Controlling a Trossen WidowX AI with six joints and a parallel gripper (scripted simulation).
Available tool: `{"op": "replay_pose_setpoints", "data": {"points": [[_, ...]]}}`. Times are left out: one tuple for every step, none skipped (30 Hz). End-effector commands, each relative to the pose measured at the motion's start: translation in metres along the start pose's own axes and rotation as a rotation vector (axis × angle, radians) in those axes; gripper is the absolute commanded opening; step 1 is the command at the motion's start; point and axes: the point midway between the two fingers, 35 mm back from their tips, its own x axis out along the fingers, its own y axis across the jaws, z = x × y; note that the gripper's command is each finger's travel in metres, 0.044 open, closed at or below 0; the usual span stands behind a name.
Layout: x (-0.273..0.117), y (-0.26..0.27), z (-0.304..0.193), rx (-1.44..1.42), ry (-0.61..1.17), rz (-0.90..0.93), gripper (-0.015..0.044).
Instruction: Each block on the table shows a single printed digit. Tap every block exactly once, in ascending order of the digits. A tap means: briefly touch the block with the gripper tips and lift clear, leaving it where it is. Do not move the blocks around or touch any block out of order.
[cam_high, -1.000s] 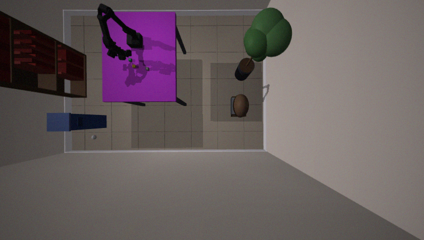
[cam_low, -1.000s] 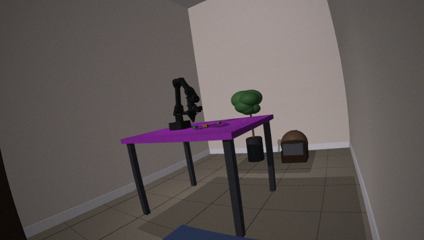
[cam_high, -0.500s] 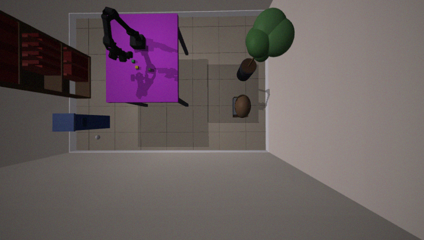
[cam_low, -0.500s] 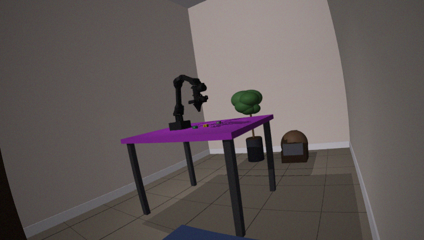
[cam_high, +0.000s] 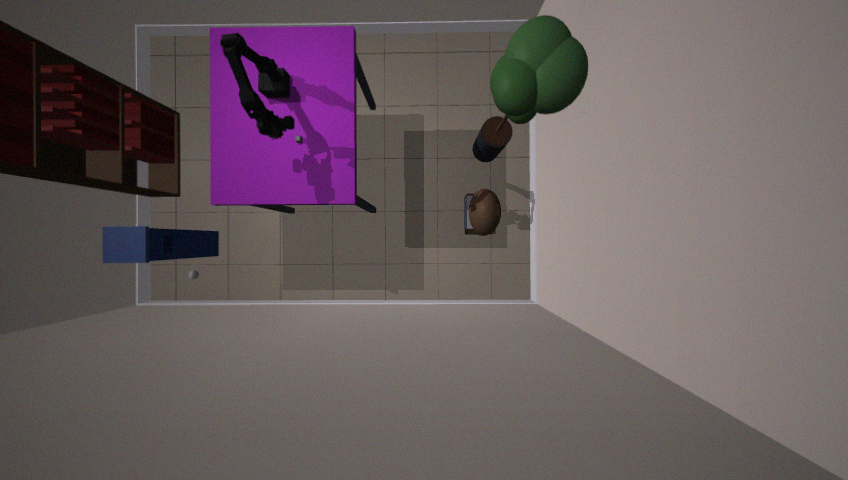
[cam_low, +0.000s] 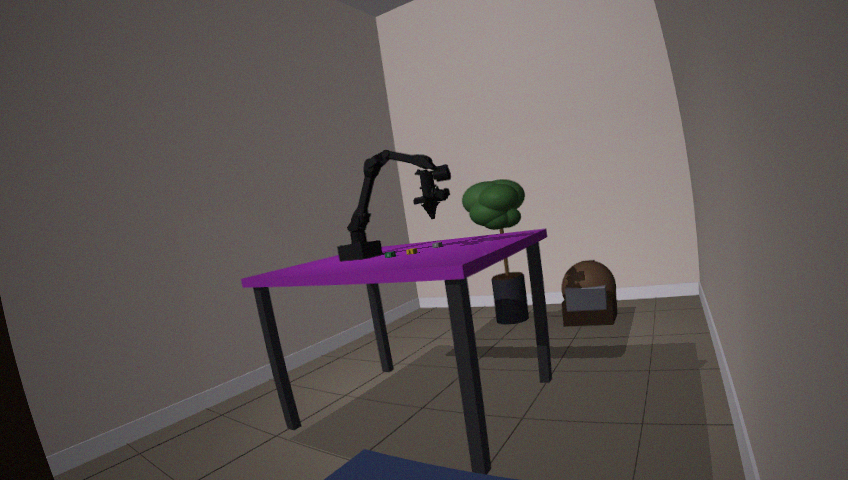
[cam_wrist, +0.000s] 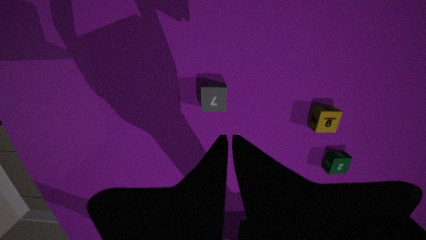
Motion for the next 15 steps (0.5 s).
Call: {"op": "replay_pose_setpoints", "data": {"points": [[0.022,0.001,0.004,0.015,0.0,0.001,0.002],[0.039,0.001,0.004,0.015,0.0,0.001,0.002],[0.056,0.001,0.004,0.015,0.0,0.001,0.002],[0.069,0.001,0.003,0.015,0.0,0.001,0.002],[0.077,0.001,0.002,0.015,0.0,0.001,0.002],[0.079,0.001,0.002,0.015,0.0,0.001,0.002],[0.079,0.001,0.002,0.015,0.0,0.001,0.002],[0.079,0.001,0.002,0.015,0.0,0.001,0.002],[0.079,0.001,0.002,0.015,0.0,0.001,0.002],[0.079,0.001,0.002,0.015,0.0,0.001,0.002],[0.079,0.001,0.002,0.015,0.0,0.001,0.002],[0.079,0.001,0.002,0.015,0.0,0.001,0.002],[0.079,0.001,0.002,0.015,0.0,0.001,0.002],[0.08,0.001,0.002,0.015,0.0,0.001,0.002],[0.08,0.001,0.002,0.015,0.0,0.001,0.002]]}}
